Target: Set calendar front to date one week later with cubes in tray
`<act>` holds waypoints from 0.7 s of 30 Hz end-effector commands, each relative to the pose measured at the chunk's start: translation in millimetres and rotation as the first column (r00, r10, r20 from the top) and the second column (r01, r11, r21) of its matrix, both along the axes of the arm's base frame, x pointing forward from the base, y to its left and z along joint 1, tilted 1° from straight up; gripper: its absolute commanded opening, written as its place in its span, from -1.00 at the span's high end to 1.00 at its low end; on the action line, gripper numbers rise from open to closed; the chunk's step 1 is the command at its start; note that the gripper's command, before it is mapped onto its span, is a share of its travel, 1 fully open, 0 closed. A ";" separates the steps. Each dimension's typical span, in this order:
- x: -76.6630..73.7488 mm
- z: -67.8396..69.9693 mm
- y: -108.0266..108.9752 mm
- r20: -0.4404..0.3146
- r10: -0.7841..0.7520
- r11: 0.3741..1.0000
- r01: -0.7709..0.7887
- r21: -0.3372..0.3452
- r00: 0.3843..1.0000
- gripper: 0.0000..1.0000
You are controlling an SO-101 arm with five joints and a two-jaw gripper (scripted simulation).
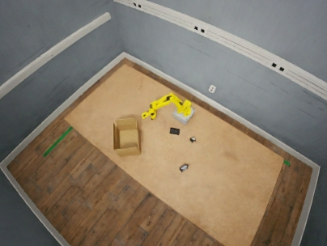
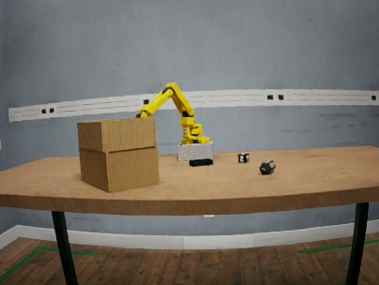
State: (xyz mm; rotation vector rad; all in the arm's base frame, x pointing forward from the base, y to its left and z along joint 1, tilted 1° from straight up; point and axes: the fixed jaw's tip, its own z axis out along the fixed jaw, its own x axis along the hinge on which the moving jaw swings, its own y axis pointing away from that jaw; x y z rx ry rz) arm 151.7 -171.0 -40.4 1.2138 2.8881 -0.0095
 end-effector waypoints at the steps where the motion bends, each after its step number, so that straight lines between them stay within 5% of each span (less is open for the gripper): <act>1: -4.7 -5.0 2.0 -0.014 -0.005 1.000 0.005 0.019 1.000 0.60; 21: -4.7 -5.0 2.0 -0.014 -0.005 1.000 0.005 0.019 1.000 0.85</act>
